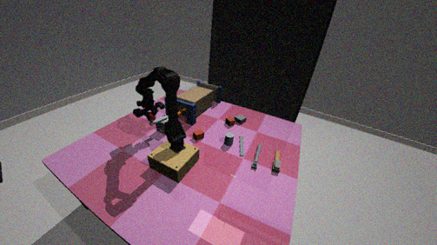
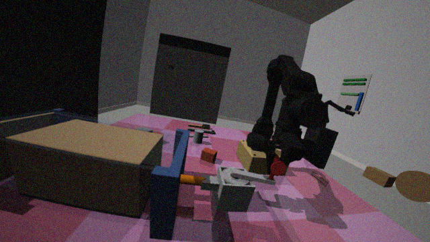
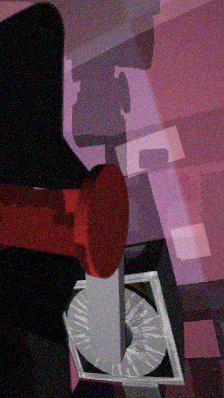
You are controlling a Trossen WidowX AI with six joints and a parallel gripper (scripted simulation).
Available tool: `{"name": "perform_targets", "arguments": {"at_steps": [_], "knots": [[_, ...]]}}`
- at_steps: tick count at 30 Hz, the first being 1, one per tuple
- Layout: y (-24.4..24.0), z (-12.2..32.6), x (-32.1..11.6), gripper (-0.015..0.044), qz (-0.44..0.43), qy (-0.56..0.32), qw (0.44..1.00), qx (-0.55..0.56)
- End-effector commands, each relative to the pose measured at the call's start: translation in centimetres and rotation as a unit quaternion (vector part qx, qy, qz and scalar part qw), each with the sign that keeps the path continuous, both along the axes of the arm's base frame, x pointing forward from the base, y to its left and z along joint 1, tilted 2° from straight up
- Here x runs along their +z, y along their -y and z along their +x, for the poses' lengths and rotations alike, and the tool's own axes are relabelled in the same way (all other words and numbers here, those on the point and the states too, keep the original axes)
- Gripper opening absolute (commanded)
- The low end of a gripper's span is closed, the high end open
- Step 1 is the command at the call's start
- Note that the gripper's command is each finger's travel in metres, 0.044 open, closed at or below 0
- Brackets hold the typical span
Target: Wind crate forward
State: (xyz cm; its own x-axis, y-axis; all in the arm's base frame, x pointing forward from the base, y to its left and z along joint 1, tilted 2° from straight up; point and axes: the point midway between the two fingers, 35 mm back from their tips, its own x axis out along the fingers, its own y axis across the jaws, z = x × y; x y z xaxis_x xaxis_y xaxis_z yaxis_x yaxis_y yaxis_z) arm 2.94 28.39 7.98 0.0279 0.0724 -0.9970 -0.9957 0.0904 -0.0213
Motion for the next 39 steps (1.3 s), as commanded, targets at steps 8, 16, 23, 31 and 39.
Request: {"name": "perform_targets", "arguments": {"at_steps": [8, 16, 23, 31, 39], "knots": [[2.2, 0.2, -0.4, 0.0000, -0.016, 0.000, 1.000, -0.003], [3.1, 0.4, -0.4, 0.0000, -0.017, 0.000, 1.000, -0.003], [3.9, 0.7, -0.5, 0.0000, -0.017, 0.000, 1.000, -0.003], [6.0, 1.8, -0.5, 0.0000, -0.018, 0.001, 1.000, -0.003], [6.8, 2.3, -0.5, 0.0000, -0.018, 0.001, 1.000, -0.003]]}}
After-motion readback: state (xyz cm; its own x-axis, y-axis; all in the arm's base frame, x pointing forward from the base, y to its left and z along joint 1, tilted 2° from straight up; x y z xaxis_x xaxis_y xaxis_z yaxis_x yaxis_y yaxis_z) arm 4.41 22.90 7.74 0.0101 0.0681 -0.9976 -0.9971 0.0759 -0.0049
